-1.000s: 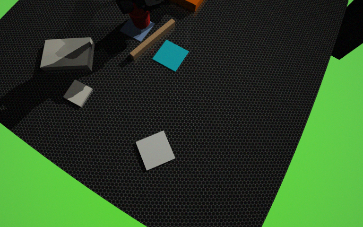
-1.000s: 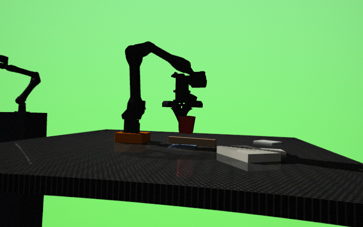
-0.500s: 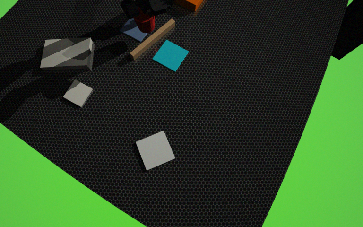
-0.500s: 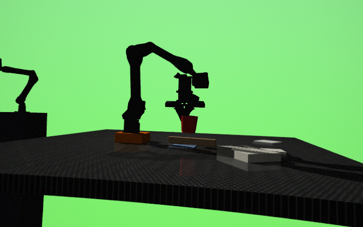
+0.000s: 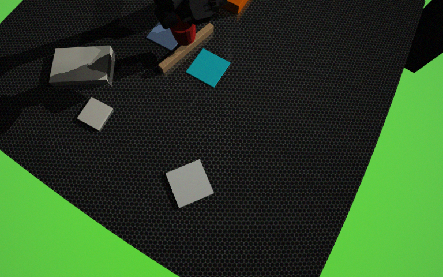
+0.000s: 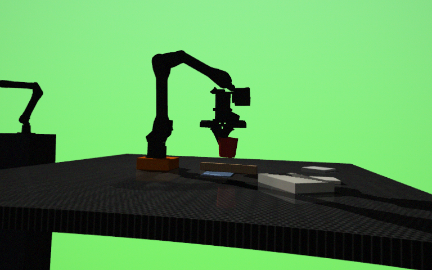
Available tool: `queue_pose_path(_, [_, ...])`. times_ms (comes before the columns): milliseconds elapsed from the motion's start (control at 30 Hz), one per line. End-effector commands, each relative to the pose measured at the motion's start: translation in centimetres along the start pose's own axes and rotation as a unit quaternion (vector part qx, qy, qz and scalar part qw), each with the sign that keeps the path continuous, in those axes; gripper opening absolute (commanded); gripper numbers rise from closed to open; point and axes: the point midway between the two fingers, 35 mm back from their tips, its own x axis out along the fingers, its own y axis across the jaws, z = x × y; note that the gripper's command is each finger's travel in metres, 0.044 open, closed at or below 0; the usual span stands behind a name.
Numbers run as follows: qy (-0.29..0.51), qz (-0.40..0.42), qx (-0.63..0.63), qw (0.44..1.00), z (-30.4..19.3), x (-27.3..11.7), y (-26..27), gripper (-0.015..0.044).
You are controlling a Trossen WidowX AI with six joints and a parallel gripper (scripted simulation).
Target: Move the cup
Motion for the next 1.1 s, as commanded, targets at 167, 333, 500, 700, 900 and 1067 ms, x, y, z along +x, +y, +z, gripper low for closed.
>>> queue_pose_path(167, [0.002, 0.000, 0.001, 1.000, 1.5, -0.1, 0.4, 0.0000])
queue_pose_path(333, [0.001, 0.000, 0.001, 1.000, 2.4, -0.1, 0.7, 0.0000])
queue_pose_path(500, [0.001, 0.000, 0.001, 1.000, 3.4, -0.1, 1.0, 0.0000])
queue_pose_path(700, [0.000, 0.001, 0.001, 1.000, 4.6, -0.2, 1.4, 0.0000])
queue_pose_path(900, [0.000, 0.001, 0.001, 1.000, 5.8, -0.2, 1.8, 0.0000])
queue_pose_path(1067, [-0.001, 0.001, 0.001, 1.000, 6.9, -0.3, 2.1, 0.0000])
